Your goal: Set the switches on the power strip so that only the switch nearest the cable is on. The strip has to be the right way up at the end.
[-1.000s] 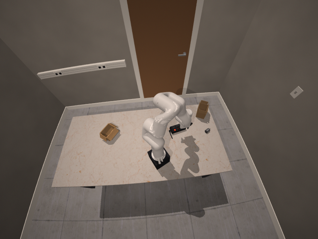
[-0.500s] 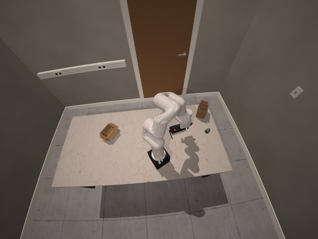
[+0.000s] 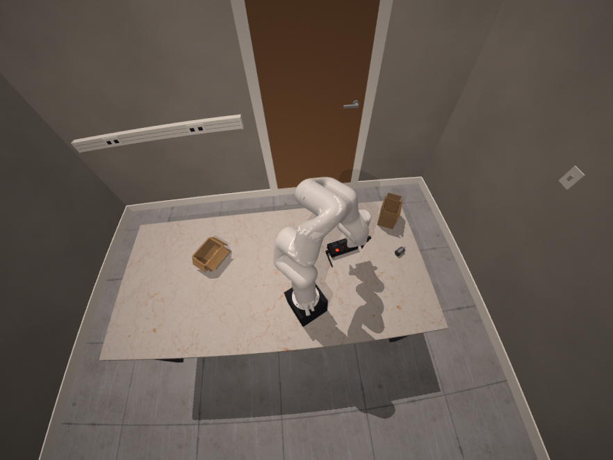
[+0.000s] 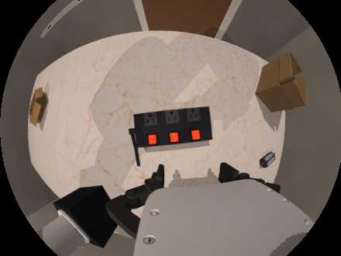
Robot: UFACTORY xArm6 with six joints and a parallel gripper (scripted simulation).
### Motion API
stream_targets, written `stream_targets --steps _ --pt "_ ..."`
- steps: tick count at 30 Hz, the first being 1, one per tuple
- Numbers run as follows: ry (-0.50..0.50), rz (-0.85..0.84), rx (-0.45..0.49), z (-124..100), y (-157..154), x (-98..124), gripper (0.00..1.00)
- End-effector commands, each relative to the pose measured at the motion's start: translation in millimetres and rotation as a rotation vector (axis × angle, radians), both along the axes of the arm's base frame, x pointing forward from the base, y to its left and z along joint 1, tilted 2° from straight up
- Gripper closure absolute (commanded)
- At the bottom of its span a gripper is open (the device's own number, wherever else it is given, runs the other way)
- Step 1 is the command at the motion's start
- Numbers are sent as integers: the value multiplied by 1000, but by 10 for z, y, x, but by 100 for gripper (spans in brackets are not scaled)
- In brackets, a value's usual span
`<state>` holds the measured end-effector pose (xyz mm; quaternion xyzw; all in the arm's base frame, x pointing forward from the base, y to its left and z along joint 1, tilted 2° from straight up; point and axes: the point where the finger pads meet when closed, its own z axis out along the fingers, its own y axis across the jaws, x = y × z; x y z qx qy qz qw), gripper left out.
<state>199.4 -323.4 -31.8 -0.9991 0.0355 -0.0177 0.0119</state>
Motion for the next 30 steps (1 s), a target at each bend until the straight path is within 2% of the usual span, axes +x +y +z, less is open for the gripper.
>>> stream_targets --steps 1,15,19,21,30 --pt "-2 0 -3 10 -13 7 0" --pt "-2 -8 -3 56 10 41 0" --pt "-2 -85 -5 469 256 312 0" --pt "-2 -100 -5 543 308 353 0" --pt "-1 -109 -6 585 339 376 0"
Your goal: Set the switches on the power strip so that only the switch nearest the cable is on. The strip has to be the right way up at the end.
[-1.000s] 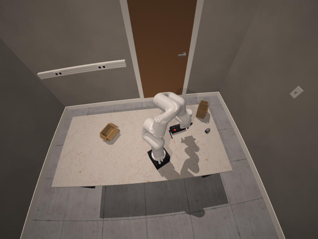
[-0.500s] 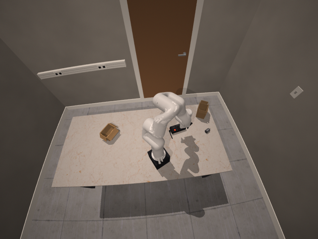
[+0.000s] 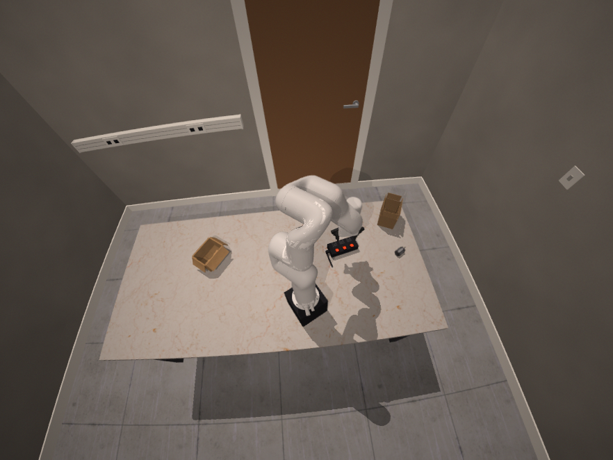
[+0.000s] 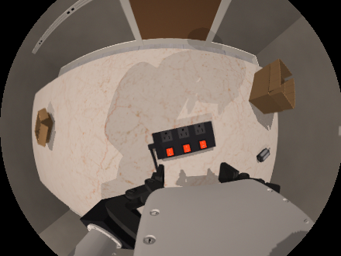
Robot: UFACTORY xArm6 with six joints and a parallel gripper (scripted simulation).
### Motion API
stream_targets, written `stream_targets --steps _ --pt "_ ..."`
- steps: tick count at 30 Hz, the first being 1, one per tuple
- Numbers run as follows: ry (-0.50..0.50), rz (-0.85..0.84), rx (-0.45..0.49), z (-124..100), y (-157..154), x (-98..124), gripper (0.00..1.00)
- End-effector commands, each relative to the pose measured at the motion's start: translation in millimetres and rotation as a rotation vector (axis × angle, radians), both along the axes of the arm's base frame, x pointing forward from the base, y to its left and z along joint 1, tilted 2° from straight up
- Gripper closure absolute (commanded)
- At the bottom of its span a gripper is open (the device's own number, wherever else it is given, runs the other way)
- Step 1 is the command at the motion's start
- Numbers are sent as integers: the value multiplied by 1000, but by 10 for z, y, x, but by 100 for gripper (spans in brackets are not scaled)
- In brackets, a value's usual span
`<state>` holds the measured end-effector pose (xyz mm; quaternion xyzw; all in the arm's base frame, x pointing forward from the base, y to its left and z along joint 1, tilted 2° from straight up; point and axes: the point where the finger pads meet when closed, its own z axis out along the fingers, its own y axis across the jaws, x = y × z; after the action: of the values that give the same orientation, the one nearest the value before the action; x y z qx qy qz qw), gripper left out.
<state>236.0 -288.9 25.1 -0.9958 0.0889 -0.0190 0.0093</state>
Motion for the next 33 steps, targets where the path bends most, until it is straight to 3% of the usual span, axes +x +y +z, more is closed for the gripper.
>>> stream_targets --steps 1,20,25,33 --pt "0 -2 -3 16 -6 10 0" --pt "-1 62 -5 -6 -10 13 0" --pt "-4 259 -12 -74 -24 21 0" --pt "-4 727 -34 -270 -60 37 0"
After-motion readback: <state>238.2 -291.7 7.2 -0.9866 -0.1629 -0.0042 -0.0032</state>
